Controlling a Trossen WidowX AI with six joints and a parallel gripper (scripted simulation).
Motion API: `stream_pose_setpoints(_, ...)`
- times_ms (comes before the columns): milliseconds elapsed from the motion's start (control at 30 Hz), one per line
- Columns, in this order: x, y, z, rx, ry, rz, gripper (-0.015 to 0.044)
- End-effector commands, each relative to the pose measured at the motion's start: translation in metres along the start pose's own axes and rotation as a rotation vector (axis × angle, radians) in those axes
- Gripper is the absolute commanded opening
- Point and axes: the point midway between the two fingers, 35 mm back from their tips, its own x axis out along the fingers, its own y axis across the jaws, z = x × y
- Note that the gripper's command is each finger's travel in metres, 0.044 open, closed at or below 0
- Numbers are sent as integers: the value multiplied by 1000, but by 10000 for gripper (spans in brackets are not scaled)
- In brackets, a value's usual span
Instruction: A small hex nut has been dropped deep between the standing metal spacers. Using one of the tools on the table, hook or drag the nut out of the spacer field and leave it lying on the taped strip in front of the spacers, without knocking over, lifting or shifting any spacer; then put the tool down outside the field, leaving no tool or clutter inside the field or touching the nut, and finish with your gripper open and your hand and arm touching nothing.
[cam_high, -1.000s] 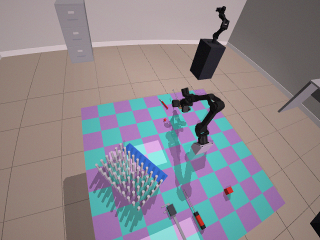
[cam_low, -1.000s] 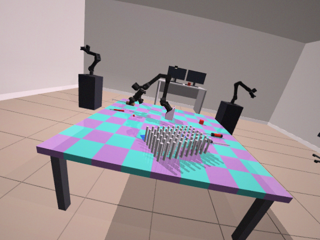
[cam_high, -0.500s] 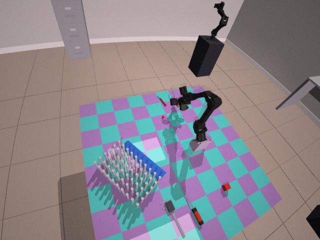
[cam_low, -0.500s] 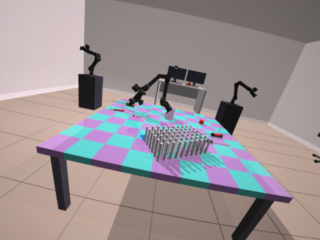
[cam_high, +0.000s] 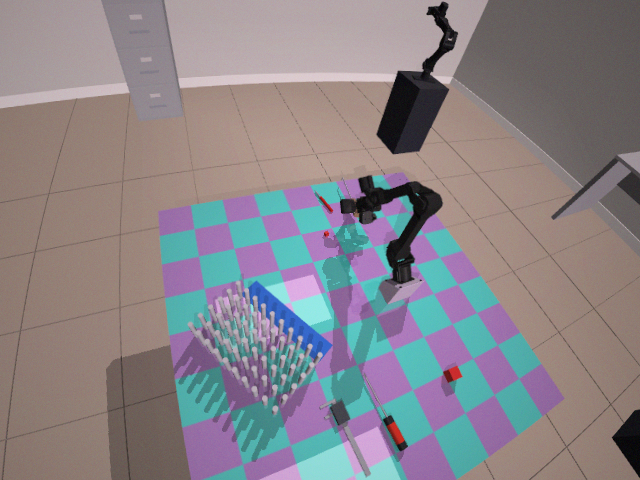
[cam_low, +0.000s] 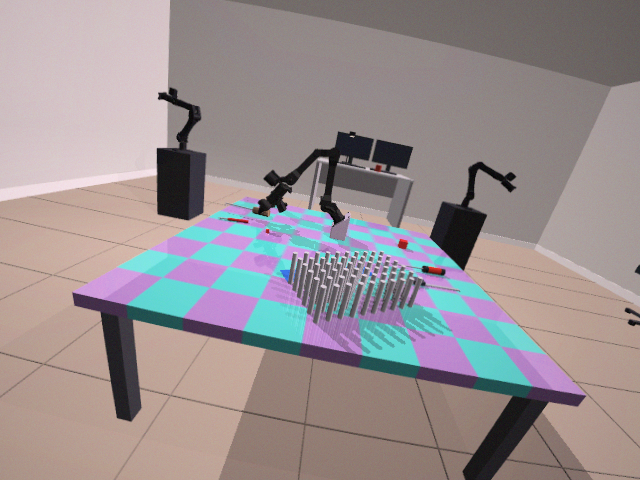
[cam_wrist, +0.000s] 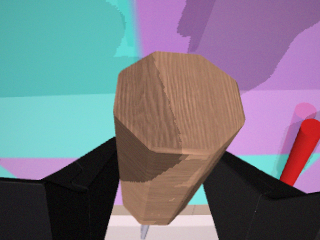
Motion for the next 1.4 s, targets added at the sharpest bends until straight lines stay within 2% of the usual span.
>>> stream_pose_setpoints(0, 2, 0, 1, -5, 7, -3, 0)
stream_pose_setpoints(800, 14, 3, 17, -5, 6, -3, 0)
stream_pose_setpoints(1367, 13, 3, 17, 0, 0, 0, 440)
